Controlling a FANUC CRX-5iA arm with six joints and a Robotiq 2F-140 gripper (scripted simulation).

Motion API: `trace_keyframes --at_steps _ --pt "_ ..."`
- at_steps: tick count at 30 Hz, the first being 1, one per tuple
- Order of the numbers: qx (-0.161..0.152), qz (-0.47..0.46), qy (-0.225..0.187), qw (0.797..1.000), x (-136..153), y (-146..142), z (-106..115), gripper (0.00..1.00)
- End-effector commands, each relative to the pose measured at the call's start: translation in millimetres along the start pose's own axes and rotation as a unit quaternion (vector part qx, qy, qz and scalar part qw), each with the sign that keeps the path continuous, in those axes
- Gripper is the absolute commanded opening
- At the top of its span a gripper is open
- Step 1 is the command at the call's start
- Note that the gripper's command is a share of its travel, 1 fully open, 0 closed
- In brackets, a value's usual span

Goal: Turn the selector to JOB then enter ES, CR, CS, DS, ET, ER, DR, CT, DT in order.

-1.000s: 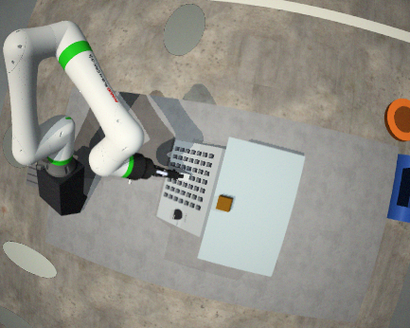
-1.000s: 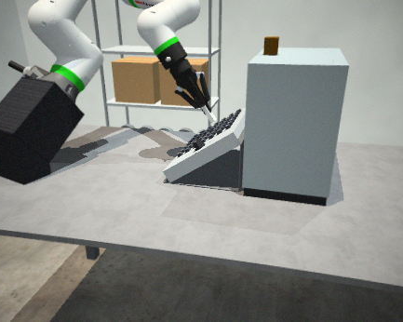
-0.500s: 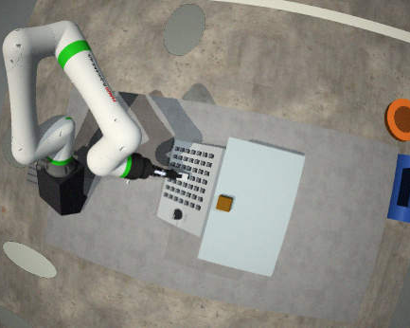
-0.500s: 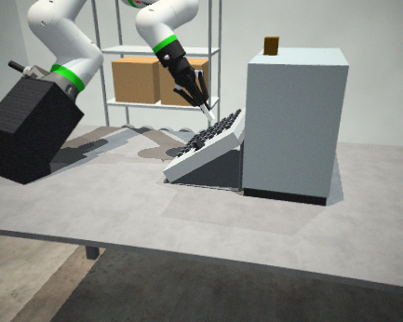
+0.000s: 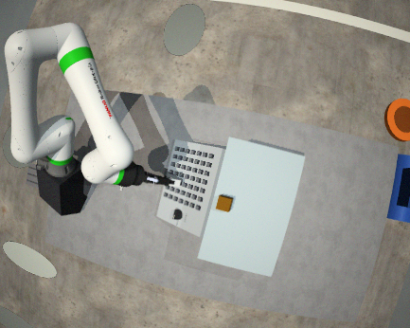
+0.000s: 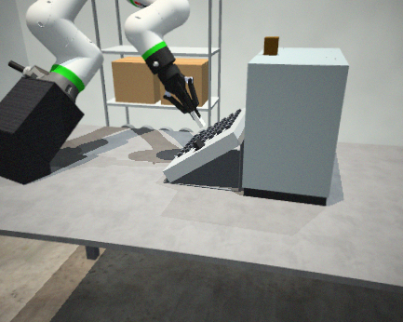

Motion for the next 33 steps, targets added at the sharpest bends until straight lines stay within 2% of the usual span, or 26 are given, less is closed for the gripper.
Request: trace_keyframes --at_steps 1,14,33 --pt "0.001 -0.001 -0.001 1.0 2 0 0 0.0" --pt "0.001 -0.001 -0.001 1.0 2 0 -17 0.0" --pt "0.001 -0.001 -0.001 1.0 2 0 -22 0.0"
Point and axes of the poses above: the point where the finger pads meet when closed, its own z axis back along the fingers, its own y axis across the jaws, x = y × z, the point moved 5 cm from there along z, back along the fingers
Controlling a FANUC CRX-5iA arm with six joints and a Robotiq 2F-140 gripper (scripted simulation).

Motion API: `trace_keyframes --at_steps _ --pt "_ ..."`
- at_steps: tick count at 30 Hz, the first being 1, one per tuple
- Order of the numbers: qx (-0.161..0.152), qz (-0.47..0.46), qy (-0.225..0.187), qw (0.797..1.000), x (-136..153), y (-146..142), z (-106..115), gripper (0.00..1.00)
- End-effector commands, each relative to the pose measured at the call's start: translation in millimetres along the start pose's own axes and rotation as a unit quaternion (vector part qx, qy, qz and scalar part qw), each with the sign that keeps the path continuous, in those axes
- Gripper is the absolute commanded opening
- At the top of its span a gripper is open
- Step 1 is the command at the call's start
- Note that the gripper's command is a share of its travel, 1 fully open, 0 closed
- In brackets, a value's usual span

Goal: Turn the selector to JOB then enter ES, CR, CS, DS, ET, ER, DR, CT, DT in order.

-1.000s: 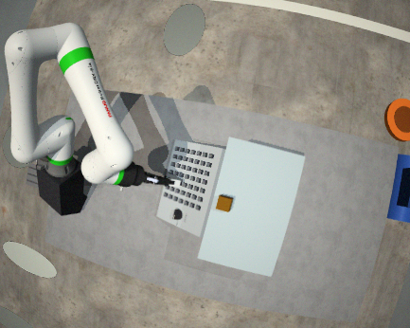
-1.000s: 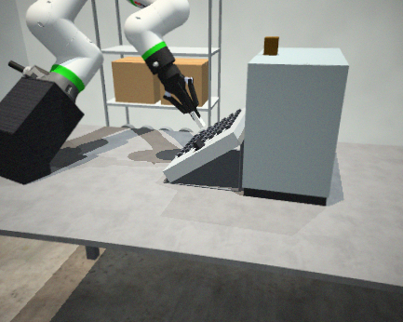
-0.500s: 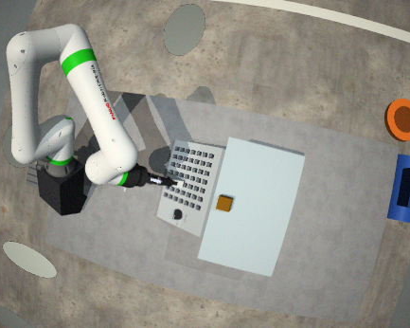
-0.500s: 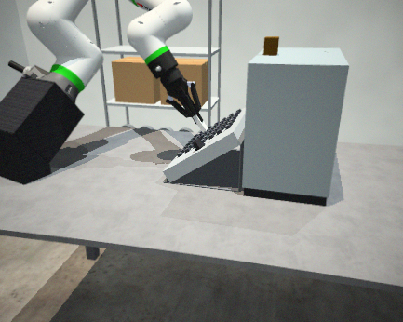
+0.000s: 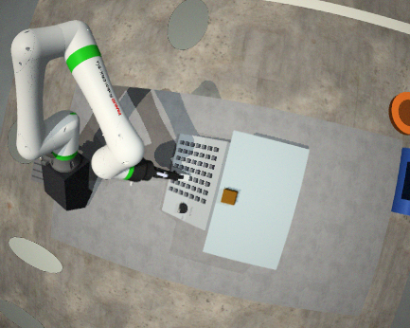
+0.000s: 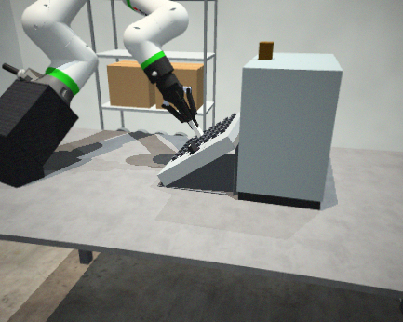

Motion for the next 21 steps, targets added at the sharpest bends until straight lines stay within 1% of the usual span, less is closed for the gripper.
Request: trace_keyframes --at_steps 1,21 --pt "0.0 0.0 0.0 1.0 0.1 0.2 0.1 0.0" --pt "0.0 0.0 0.0 1.0 0.1 0.2 -2.4 0.0"
Point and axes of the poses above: the point where the finger pads meet when closed, its own z axis back along the fingers, its own y axis across the jaws, x = y × z, the point moved 5 cm from there along z, back along the fingers
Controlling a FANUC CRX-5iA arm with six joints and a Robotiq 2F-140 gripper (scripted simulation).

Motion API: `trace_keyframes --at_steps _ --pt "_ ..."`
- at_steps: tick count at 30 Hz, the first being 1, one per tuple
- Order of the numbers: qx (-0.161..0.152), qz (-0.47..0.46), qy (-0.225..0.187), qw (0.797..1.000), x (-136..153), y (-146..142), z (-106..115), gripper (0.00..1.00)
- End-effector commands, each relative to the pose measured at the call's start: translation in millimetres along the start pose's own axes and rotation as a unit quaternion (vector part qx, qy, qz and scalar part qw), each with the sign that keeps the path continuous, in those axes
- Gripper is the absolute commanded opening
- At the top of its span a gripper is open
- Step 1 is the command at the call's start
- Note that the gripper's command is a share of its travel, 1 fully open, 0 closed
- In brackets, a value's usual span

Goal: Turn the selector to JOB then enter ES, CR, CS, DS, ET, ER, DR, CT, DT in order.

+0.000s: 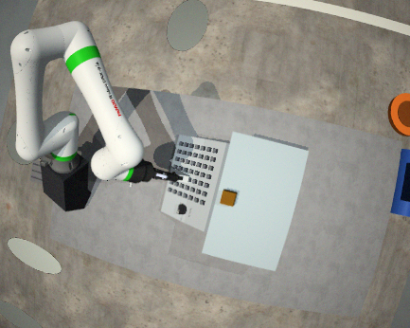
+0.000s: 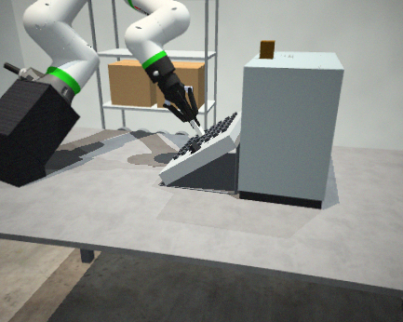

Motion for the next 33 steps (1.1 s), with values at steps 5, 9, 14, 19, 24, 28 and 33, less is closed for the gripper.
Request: trace_keyframes --at_steps 5,9,14,19,24,28,33 --pt "0.0 0.0 0.0 1.0 0 0 -3 0.0" --pt "0.0 0.0 0.0 1.0 0 0 -6 0.0" --pt "0.0 0.0 0.0 1.0 0 0 -8 0.0" --pt "0.0 0.0 0.0 1.0 0 0 -10 0.0" --pt "0.0 0.0 0.0 1.0 0 0 -12 0.0" --pt "0.0 0.0 0.0 1.0 0 0 -13 0.0" --pt "0.0 0.0 0.0 1.0 0 0 -13 0.0"
Point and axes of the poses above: the point where the finger pads meet when closed, its own z axis back along the fingers, its own y axis across the jaws, x = y × z, the point moved 5 cm from there along z, back along the fingers
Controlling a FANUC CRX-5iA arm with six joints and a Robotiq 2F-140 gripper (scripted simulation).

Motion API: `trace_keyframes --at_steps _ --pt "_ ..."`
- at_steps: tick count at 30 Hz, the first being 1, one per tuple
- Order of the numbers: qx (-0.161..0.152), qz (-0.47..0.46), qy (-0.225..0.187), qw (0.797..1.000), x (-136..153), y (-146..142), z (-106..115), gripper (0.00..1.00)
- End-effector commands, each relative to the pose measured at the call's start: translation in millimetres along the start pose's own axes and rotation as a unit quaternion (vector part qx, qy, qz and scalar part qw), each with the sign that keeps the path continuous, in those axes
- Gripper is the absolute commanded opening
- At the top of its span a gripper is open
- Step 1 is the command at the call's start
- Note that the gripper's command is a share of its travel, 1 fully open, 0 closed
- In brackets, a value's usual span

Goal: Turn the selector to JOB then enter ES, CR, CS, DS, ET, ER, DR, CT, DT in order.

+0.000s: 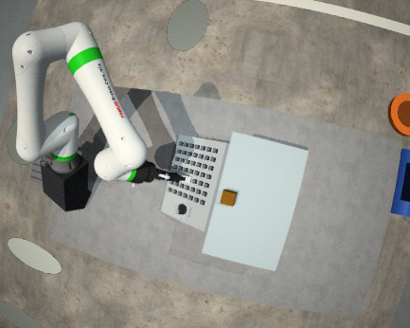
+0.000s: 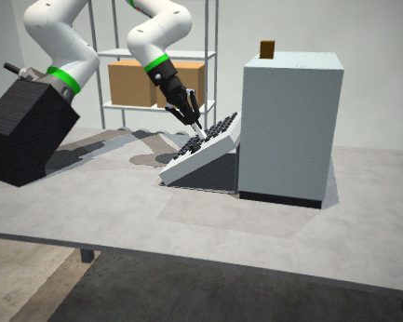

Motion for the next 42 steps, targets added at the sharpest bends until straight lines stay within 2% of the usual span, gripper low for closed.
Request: trace_keyframes --at_steps 1,31,42 --pt "0.0 0.0 0.0 1.0 0 0 0 0.0" --pt "0.0 0.0 0.0 1.0 0 0 2 0.0" --pt "0.0 0.0 0.0 1.0 0 0 18 0.0"
Point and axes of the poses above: the point where the finger pads meet when closed, its own z axis back along the fingers, its own y axis across the jaws, x = y × z, the point moved 5 cm from there along z, back along the fingers
